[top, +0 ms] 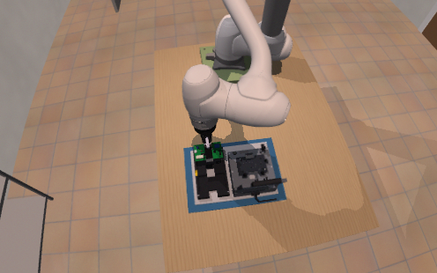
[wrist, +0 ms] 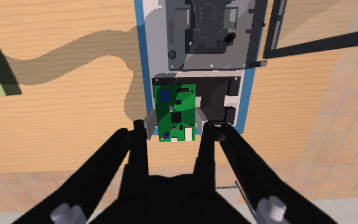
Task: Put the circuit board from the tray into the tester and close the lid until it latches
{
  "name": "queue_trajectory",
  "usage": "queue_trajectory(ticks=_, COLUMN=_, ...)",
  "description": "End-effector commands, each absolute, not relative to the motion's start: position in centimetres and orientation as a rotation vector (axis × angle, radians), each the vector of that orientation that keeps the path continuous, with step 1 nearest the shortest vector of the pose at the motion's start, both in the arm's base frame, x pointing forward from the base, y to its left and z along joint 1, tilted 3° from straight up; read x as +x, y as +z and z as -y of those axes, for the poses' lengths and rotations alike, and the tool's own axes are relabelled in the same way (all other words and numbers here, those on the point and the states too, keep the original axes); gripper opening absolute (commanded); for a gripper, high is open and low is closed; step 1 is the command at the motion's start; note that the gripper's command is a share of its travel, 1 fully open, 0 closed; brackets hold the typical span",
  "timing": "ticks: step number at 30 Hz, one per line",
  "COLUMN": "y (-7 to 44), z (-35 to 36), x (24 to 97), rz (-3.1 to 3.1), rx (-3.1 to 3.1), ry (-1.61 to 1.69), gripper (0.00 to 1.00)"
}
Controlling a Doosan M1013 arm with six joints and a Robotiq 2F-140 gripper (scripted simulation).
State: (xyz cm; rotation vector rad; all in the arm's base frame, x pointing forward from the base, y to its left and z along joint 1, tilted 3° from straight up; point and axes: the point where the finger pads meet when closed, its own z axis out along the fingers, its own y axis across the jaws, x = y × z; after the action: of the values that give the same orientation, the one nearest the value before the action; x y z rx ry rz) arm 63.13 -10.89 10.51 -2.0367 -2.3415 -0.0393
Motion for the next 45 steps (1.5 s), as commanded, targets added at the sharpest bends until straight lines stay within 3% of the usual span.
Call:
queue_trajectory(ticks=1, y=10.52, z=10.89, x=63.13, rz=2.352, rx=-2.025, ry=-0.04, gripper=0.46)
queue_trajectory(ticks=45, y=10.52, z=10.89, x=63.13, rz=2.713, rx=-1.519, ry=-0.051, gripper=0.46)
